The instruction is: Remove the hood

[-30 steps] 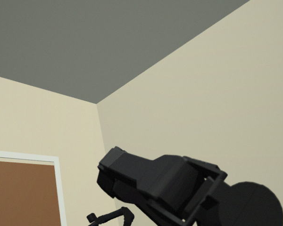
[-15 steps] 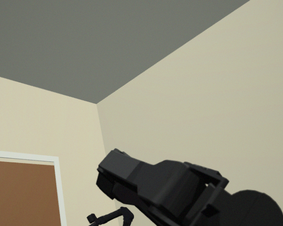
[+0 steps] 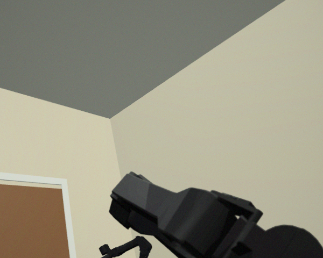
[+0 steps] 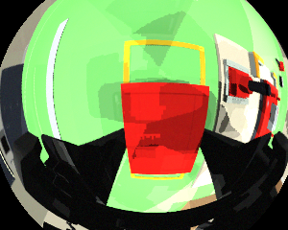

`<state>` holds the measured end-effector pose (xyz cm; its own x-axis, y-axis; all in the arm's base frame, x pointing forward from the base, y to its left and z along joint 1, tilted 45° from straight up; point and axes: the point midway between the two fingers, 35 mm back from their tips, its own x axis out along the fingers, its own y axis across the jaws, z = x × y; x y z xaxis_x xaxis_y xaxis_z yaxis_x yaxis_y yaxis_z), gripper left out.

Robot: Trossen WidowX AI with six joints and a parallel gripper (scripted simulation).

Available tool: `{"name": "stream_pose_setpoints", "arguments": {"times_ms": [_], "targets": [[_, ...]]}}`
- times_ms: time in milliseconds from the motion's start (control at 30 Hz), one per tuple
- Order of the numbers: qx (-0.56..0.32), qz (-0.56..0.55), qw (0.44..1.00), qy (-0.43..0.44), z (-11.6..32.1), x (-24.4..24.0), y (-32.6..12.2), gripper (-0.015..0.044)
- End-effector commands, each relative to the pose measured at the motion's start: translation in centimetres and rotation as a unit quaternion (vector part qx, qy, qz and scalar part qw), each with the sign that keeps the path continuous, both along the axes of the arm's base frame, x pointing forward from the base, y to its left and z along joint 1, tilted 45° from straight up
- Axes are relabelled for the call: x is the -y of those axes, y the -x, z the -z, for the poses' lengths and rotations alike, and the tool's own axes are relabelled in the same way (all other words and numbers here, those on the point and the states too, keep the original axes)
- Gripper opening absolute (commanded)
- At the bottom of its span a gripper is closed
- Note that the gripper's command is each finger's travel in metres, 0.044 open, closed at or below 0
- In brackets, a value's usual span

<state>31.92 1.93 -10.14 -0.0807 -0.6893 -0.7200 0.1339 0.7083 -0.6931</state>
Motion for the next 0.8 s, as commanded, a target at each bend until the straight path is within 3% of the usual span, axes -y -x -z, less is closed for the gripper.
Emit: {"name": "stream_pose_setpoints", "arguments": {"times_ms": [0,433,767], "targets": [[0.0,0.0,1.0,0.0,0.0,0.0,0.0,0.0105],[0.0,0.0,1.0,0.0,-0.1,-0.1,0.0,0.044],[-0.002,0.001,1.0,0.003,-5.0,-5.0,-0.6,0.044]]}}
